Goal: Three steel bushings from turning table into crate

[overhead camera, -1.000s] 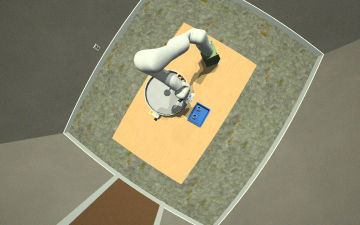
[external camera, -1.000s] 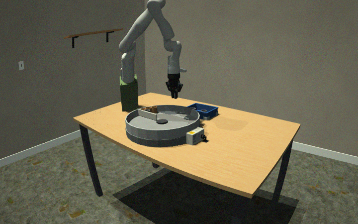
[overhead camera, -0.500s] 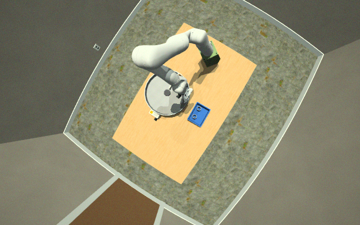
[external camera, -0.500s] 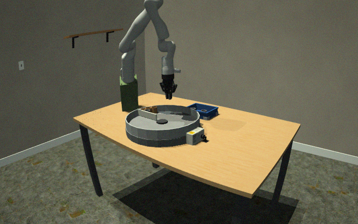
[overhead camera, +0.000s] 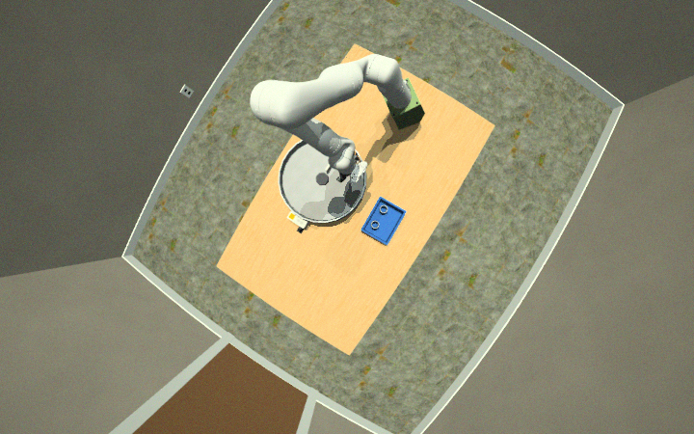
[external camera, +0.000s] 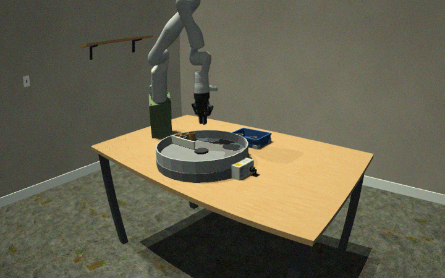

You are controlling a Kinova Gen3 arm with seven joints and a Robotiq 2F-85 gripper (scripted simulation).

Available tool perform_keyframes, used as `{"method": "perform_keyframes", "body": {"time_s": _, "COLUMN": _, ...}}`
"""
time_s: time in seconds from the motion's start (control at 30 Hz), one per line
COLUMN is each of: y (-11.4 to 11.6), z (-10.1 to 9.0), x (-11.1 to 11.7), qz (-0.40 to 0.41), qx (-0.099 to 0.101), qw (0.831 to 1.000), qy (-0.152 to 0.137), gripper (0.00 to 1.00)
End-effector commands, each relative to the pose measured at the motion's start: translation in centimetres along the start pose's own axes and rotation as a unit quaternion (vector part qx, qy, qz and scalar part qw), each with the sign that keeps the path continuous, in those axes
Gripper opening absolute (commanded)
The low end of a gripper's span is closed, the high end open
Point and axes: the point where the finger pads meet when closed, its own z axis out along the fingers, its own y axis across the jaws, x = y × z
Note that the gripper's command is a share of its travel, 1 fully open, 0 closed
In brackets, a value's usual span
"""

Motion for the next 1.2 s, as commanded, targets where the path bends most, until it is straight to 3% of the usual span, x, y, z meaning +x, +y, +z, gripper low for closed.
{"method": "perform_keyframes", "body": {"time_s": 0.0, "y": -1.6, "z": 0.1, "x": -2.9, "qz": 0.003, "qx": 0.001, "qw": 1.0, "qy": -0.005, "gripper": 0.18}}
{"method": "perform_keyframes", "body": {"time_s": 0.03, "y": -2.1, "z": 0.1, "x": -3.8, "qz": -0.001, "qx": 0.001, "qw": 1.0, "qy": -0.005, "gripper": 0.18}}
{"method": "perform_keyframes", "body": {"time_s": 0.43, "y": -2.1, "z": 0.1, "x": -3.8, "qz": -0.001, "qx": 0.001, "qw": 1.0, "qy": -0.005, "gripper": 0.18}}
{"method": "perform_keyframes", "body": {"time_s": 0.6, "y": -4.7, "z": 0.4, "x": -8.2, "qz": -0.021, "qx": 0.0, "qw": 1.0, "qy": -0.004, "gripper": 0.18}}
{"method": "perform_keyframes", "body": {"time_s": 1.0, "y": -4.7, "z": 0.4, "x": -8.2, "qz": -0.021, "qx": 0.0, "qw": 1.0, "qy": -0.004, "gripper": 0.18}}
{"method": "perform_keyframes", "body": {"time_s": 1.17, "y": -4.6, "z": 1.7, "x": -8.2, "qz": -0.021, "qx": 0.0, "qw": 1.0, "qy": -0.004, "gripper": 0.18}}
